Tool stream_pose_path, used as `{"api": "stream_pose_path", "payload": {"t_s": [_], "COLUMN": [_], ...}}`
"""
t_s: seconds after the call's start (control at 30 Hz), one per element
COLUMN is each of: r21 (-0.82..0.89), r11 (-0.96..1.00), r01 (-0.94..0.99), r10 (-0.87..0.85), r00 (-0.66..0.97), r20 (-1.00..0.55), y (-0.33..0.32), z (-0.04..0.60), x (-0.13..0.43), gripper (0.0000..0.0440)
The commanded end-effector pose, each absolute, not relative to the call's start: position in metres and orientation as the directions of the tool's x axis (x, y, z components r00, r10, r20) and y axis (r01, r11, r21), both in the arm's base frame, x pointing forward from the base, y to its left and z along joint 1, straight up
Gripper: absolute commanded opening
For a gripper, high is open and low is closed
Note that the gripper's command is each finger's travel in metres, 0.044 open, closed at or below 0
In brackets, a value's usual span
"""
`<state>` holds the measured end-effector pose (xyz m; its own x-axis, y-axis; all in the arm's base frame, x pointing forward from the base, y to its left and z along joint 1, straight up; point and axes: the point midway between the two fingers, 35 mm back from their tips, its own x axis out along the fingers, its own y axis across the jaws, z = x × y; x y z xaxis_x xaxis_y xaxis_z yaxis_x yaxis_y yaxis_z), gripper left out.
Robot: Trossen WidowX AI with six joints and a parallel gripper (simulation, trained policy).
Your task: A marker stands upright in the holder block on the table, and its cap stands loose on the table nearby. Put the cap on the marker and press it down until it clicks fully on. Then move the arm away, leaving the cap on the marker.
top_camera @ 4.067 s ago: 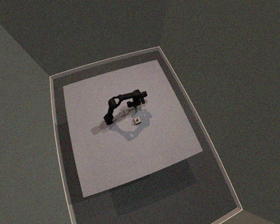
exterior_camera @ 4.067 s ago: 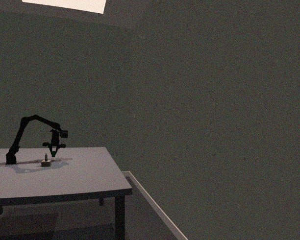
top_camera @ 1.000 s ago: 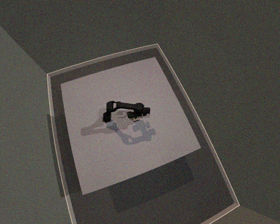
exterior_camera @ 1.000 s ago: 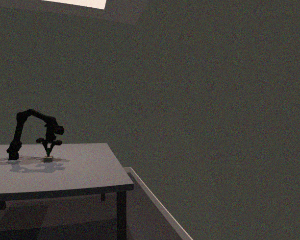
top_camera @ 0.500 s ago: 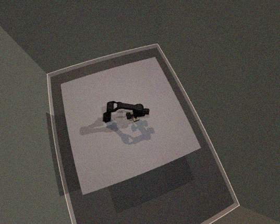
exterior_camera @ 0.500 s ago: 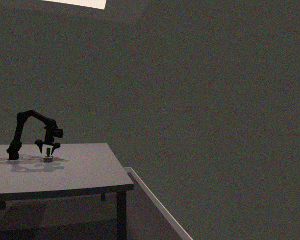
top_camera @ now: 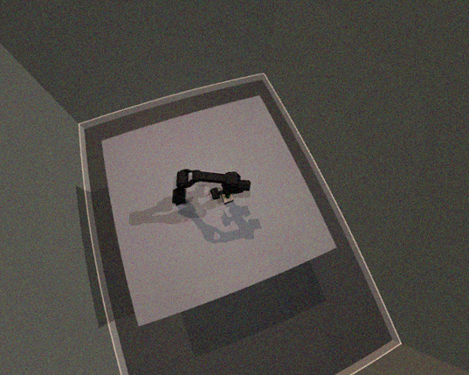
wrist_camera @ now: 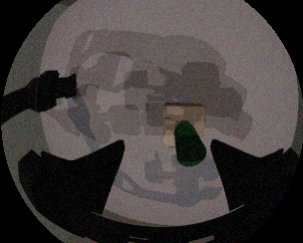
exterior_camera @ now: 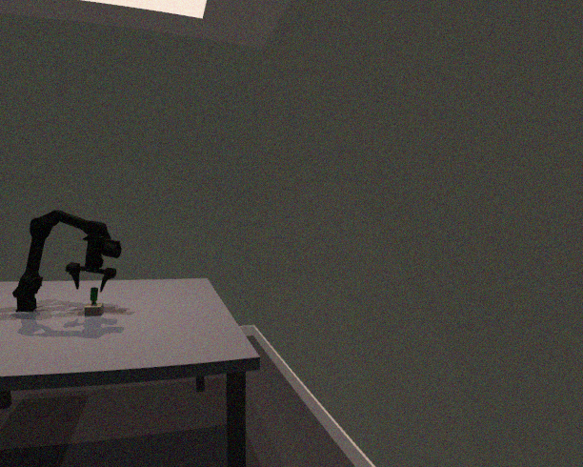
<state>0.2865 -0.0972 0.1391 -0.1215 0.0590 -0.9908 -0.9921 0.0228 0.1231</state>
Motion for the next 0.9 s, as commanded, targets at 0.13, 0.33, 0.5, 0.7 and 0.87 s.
{"api": "stream_pose_path", "payload": {"t_s": [0.13,0.33,0.5,0.7,0.87], "r21": [0.122,0.104,0.100,0.079,0.093], "r11": [0.002,-0.017,-0.028,-0.042,-0.066], "r01": [-0.993,-0.994,-0.995,-0.996,-0.993], "r10": [0.060,0.046,0.040,0.035,0.042], "r00": [-0.122,-0.104,-0.101,-0.081,-0.096], "r20": [-0.991,-0.993,-0.994,-0.996,-0.994], "y": [-0.102,-0.103,-0.102,-0.101,-0.098], "z": [0.154,0.152,0.141,0.136,0.126], "x": [0.284,0.289,0.292,0.295,0.295], "gripper": [0.0344,0.0226,0.0149,0.0130,0.0140]}}
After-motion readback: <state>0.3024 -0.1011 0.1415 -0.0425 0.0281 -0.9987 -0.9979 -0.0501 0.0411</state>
